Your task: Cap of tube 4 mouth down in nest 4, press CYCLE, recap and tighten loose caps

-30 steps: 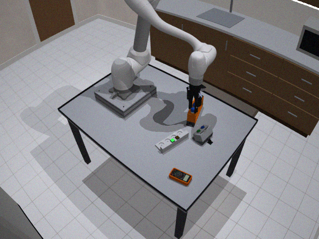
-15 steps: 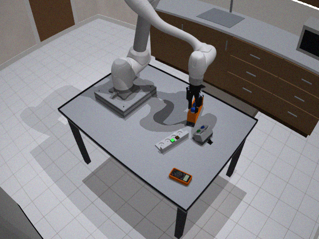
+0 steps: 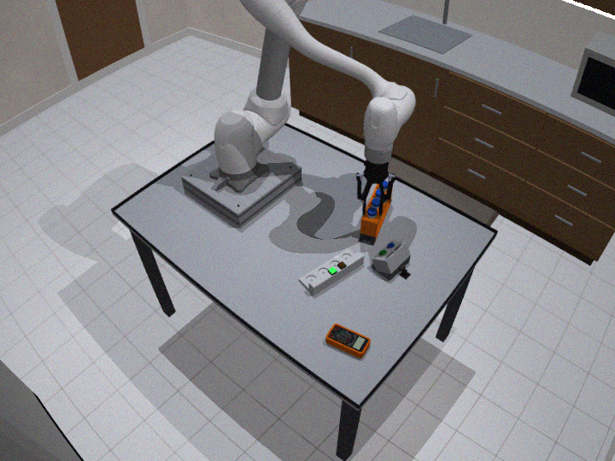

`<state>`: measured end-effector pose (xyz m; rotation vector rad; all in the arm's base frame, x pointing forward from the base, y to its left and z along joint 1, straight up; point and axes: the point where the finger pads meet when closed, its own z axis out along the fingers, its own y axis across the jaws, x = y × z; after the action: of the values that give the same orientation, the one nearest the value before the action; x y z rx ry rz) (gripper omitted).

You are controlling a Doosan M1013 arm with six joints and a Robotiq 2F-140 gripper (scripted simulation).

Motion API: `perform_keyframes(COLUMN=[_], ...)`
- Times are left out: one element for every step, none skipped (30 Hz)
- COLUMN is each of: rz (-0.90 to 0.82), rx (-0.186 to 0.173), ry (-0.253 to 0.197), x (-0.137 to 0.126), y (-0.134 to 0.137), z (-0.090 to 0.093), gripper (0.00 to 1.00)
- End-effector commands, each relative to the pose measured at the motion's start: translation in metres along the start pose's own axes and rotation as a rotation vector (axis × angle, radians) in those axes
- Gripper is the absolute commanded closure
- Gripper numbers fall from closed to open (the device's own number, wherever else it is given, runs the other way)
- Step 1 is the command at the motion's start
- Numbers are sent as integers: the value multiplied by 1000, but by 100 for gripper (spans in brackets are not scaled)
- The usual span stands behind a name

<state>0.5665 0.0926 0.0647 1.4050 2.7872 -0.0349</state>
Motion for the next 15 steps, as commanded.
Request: perform_keyframes(rz=[-40,-40,-40,-40,-40,-40,-40,-40,-40,-40,-40,-40,-40,-40,-40], rx=[-13,-13,-13,-13,-13,-13,-13,-13,-13,-13,-13,-13,-13,-13,-13], ry=[27,27,27,27,27,27,27,27,27,27,27,27,27,27,27], x=[0,0,0,0,0,0,0,0,0,0,0,0,0,0,0], y=[0,0,0,0,0,0,0,0,0,0,0,0,0,0,0], z=[-1,-1,-1,-1,-1,-1,-1,-1,-1,-1,-1,-1,-1,-1,-1], gripper=[59,59,59,70,70,70,70,70,70,70,70,70,70,70,70])
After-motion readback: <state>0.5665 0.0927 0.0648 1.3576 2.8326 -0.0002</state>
